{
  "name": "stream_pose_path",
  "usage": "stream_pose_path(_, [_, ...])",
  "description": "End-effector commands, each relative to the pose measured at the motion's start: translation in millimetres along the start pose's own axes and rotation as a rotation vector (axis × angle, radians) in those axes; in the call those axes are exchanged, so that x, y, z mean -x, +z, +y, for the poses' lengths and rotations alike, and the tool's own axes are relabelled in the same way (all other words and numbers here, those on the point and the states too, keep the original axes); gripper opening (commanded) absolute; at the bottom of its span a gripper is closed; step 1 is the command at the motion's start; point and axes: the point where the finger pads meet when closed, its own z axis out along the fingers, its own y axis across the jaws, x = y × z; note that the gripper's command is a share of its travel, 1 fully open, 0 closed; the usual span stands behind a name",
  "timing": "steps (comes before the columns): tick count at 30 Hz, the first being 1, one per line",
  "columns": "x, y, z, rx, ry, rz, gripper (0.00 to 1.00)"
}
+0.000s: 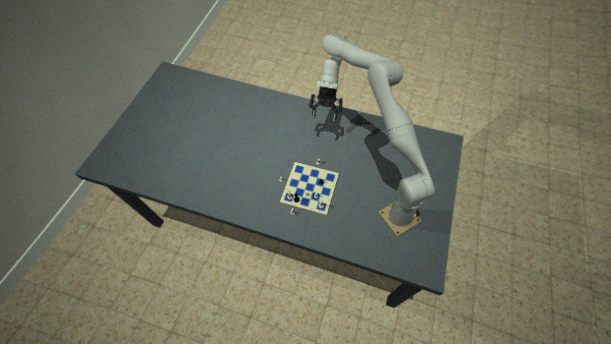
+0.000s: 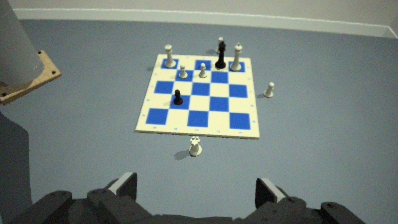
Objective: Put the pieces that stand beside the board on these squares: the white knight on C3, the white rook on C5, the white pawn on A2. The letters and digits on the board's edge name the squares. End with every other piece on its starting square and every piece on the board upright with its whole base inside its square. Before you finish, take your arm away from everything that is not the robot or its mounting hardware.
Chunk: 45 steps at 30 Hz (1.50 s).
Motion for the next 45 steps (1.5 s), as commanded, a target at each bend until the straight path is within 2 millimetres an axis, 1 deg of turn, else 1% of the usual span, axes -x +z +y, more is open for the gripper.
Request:
stream_pose_path(1, [-31, 18, 21, -0.047, -0.071, -0.043, 1.0])
stream_pose_path(3, [-31, 18, 21, -0.047, -0.071, -0.043, 1.0])
stream_pose_path(7, [-67, 55, 44, -0.119, -0.189, -0.134, 1.0])
stream_pose_path(8, [-67, 55, 44, -0.119, -0.189, -0.134, 1.0])
stream_pose_path(10, [-88, 76, 54, -0.158, -0.267, -0.187, 1.0])
stream_pose_path(11, [-88, 76, 54, -0.158, -0.267, -0.187, 1.0])
stream_pose_path(13, [-112, 99, 62, -0.199, -0.356, -0.243, 1.0])
stream_pose_path(14, [-112, 99, 62, -0.199, -0.356, -0.243, 1.0])
stream_pose_path(16, [-136, 123, 68, -0.238, -0.455, -0.301, 1.0])
stream_pose_path(17, [-136, 123, 68, -0.238, -0.455, -0.301, 1.0])
stream_pose_path(18, [-148, 134, 70, -0.256, -0.508, -0.329, 1.0])
stream_pose_path(20, [-148, 134, 70, -0.256, -0.508, -0.329, 1.0])
stream_pose_path(23, [-184, 168, 72, -0.307, -0.674, -0.409, 1.0])
stream_pose_path(24, [-184, 168, 72, -0.307, -0.674, -0.409, 1.0])
stream_pose_path(26, [-208, 189, 71, -0.335, -0.787, -0.456, 1.0])
stream_pose_path(27, [-208, 189, 71, -0.335, -0.787, -0.456, 1.0])
stream_pose_path(32, [-258, 232, 60, -0.386, -1.045, -0.544, 1.0])
stream_pose_path(33, [-258, 232, 60, -0.386, -1.045, -0.544, 1.0])
stream_pose_path(35, [-273, 245, 55, -0.398, -1.129, -0.568, 1.0])
stream_pose_path(43, [-273, 245, 55, -0.398, -1.129, -0.568, 1.0])
stream_pose_path(44, [-280, 250, 52, -0.403, -1.165, -0.577, 1.0])
stream_pose_path(45, [-280, 250, 52, -0.403, -1.165, -0.577, 1.0])
